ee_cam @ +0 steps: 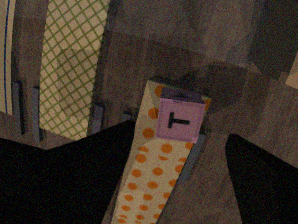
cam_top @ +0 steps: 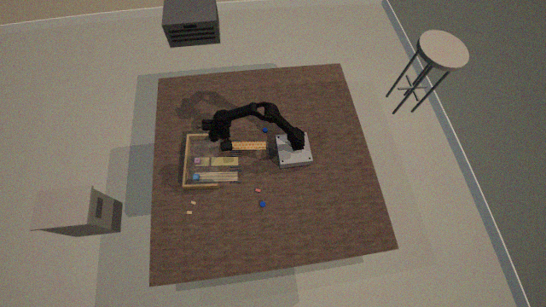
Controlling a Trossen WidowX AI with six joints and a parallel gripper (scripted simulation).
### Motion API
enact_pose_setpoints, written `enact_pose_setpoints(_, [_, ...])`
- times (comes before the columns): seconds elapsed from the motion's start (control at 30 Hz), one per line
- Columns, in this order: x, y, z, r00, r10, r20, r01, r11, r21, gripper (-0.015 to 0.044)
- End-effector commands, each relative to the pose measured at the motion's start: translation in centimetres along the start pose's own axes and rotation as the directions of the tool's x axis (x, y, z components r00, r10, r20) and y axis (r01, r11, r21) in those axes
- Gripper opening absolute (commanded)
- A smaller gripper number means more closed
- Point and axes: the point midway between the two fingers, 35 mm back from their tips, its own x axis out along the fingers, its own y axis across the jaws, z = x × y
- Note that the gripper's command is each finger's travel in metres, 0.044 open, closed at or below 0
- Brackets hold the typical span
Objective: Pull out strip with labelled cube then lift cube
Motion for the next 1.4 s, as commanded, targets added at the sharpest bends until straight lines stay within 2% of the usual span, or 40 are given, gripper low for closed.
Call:
enact_pose_setpoints(0.0, [0.9, 0.0, -0.1, 1.0, 0.003, -0.008, -0.003, 1.0, 0.005, 0.025])
enact_pose_setpoints(0.77, [4.6, 0.0, -0.2, 1.0, 0.003, -0.009, -0.003, 1.0, 0.005, 0.025])
enact_pose_setpoints(1.03, [4.7, 0.0, -0.2, 1.0, 0.003, -0.009, -0.003, 1.0, 0.005, 0.025])
enact_pose_setpoints(1.17, [4.5, 0.0, -0.1, 1.0, 0.001, -0.004, -0.001, 1.0, 0.004, 0.0145])
enact_pose_setpoints(1.37, [4.5, 0.0, -0.1, 1.0, 0.001, -0.004, -0.001, 1.0, 0.004, 0.0105])
